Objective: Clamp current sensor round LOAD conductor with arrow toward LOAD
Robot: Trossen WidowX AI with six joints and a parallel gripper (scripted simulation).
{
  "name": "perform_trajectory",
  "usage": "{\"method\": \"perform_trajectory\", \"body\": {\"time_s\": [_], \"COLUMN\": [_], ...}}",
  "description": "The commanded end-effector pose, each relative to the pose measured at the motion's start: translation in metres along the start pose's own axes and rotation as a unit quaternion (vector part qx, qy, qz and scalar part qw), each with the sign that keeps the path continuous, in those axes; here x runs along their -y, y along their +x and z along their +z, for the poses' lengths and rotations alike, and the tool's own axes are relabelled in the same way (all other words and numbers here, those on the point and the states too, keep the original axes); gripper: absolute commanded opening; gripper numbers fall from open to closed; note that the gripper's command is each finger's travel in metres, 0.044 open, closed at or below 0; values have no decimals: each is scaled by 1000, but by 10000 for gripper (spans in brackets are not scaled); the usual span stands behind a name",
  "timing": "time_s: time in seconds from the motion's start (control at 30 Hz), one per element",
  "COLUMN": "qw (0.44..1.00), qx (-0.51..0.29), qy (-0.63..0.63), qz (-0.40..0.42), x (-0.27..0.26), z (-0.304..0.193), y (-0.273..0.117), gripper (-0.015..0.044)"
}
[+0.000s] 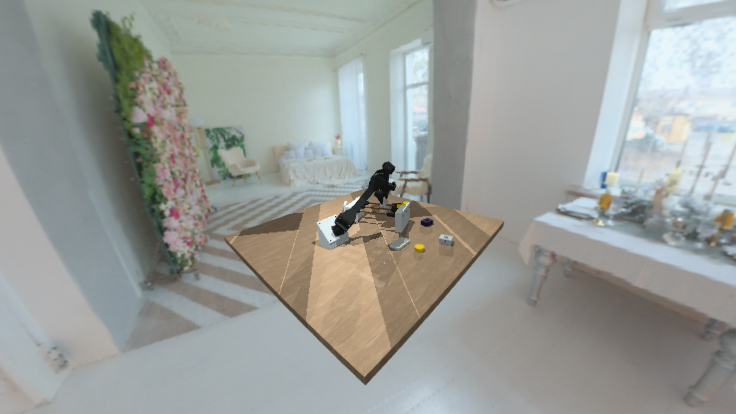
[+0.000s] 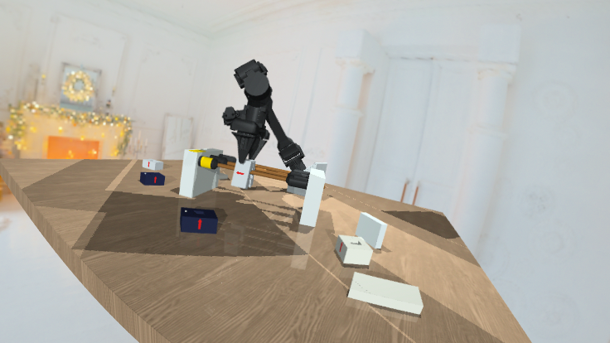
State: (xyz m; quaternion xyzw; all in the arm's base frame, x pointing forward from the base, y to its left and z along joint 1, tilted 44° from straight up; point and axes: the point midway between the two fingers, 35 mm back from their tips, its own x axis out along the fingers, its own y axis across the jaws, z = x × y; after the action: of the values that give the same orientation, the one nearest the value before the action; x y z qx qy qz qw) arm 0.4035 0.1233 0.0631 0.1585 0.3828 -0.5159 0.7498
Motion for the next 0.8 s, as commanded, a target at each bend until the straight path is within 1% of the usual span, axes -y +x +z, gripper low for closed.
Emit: {"method": "perform_trajectory", "body": {"time_s": [0.0,0.27,0.77], "qw": [1000,1000,1000], "qx": [2,2,2], "qy": [-3,-3,-3], "qz": [-23,-23,-23], "x": [2,2,4], "z": [1,1,1], "y": [27,30,53], "gripper": [440,440,440]}}
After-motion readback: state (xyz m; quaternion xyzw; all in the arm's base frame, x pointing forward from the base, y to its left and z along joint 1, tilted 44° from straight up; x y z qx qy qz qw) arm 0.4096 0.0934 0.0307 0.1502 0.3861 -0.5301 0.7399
